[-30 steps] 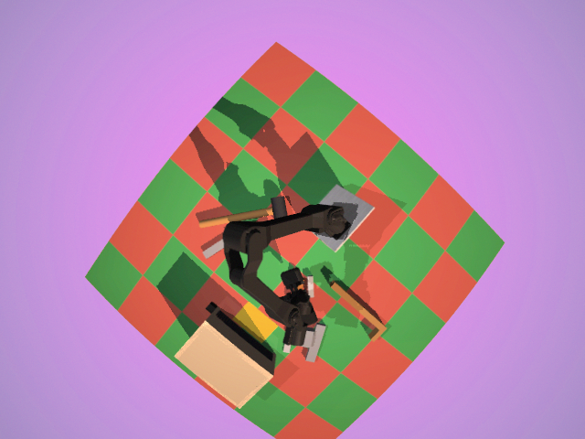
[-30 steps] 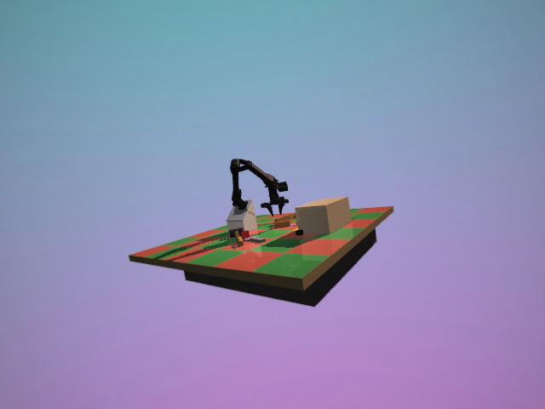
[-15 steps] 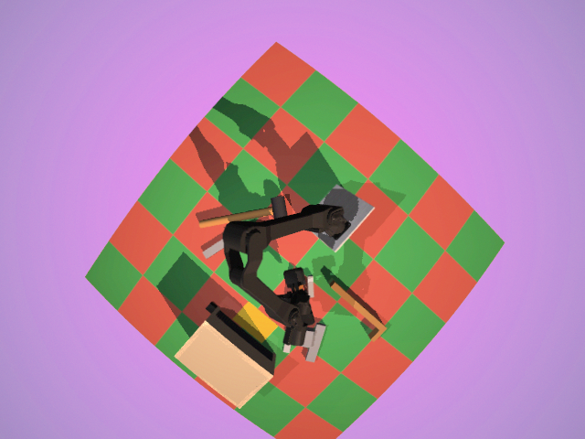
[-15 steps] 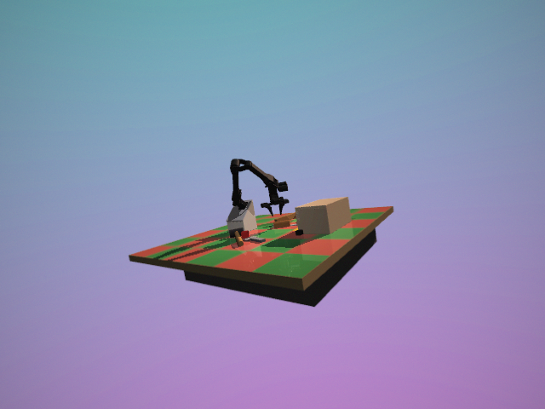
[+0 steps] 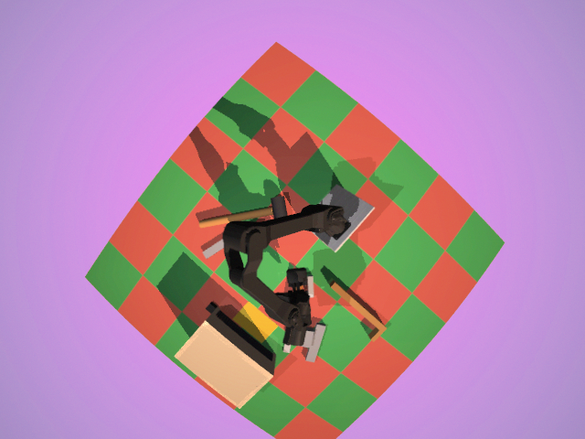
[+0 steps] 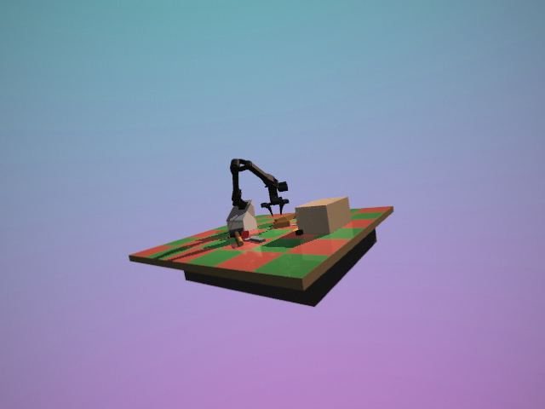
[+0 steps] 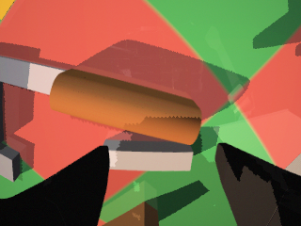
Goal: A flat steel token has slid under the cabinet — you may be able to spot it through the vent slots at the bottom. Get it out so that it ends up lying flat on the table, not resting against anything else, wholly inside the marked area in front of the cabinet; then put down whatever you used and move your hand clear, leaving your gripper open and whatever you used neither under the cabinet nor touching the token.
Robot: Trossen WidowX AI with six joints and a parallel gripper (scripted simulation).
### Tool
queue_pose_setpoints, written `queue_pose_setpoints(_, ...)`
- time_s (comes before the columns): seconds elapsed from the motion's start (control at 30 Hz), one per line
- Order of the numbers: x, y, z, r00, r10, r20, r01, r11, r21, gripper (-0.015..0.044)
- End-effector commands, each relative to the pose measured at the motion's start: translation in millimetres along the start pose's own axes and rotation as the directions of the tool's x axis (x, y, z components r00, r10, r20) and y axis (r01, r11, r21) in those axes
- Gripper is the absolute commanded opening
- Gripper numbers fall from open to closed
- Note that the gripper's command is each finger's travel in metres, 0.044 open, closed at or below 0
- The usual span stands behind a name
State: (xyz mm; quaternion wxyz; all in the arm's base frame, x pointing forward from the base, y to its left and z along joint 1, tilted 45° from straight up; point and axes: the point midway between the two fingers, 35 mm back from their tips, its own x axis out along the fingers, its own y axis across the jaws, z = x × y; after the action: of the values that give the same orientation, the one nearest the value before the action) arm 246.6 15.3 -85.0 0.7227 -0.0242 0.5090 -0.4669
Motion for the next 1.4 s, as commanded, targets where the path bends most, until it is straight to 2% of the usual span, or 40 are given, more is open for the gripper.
queue_pose_setpoints(0.0,-0.3,0.1,-0.2,1.000,0.001,-0.003,-0.001,0.999,0.039,0.0270)
queue_pose_setpoints(1.37,-0.2,0.0,0.0,1.000,0.001,-0.003,0.001,0.936,0.353,0.0270)
